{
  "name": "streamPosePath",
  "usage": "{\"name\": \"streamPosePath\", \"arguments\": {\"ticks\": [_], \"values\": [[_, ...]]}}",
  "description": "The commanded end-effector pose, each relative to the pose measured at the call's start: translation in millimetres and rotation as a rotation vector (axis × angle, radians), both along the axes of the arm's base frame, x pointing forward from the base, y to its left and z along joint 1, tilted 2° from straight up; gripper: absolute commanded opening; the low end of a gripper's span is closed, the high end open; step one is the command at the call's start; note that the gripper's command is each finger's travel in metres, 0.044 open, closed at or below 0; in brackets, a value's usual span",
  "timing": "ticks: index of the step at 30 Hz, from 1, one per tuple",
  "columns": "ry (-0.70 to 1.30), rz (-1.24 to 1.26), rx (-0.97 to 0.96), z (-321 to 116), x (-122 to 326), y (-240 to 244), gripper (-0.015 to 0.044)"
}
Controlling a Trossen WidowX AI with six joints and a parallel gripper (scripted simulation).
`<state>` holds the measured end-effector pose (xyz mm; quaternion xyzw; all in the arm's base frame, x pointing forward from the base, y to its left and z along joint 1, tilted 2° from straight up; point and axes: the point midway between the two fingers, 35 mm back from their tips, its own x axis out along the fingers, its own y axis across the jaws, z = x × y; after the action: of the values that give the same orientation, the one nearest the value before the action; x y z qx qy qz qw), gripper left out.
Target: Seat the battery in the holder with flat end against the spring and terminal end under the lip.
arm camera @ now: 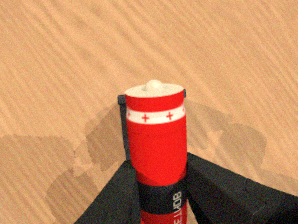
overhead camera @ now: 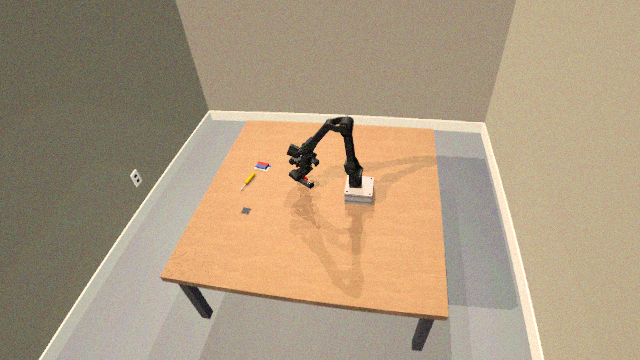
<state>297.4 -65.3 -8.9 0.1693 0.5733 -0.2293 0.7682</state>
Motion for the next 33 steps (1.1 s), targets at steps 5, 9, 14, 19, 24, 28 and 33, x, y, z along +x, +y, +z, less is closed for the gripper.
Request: {"name": "streamPosePath", "arguments": {"ticks": [5,9,14,19,24,28,33], "values": [[-0.042,-0.001,-0.034,-4.9,-2.5,1.0,0.0065],[-0.064,0.000,-0.049,-6.9,-3.3,1.7,0.0065],[-0.092,0.000,-0.067,-9.2,-4.5,2.5,0.0065],[-0.120,0.000,-0.085,-11.0,-6.0,3.3,0.0065],[-0.147,-0.001,-0.103,-12.6,-7.7,4.1,0.0065],[-0.170,-0.002,-0.117,-13.6,-9.2,4.8,0.0065],[-0.183,-0.003,-0.126,-14.2,-10.3,5.2,0.0065]]}}
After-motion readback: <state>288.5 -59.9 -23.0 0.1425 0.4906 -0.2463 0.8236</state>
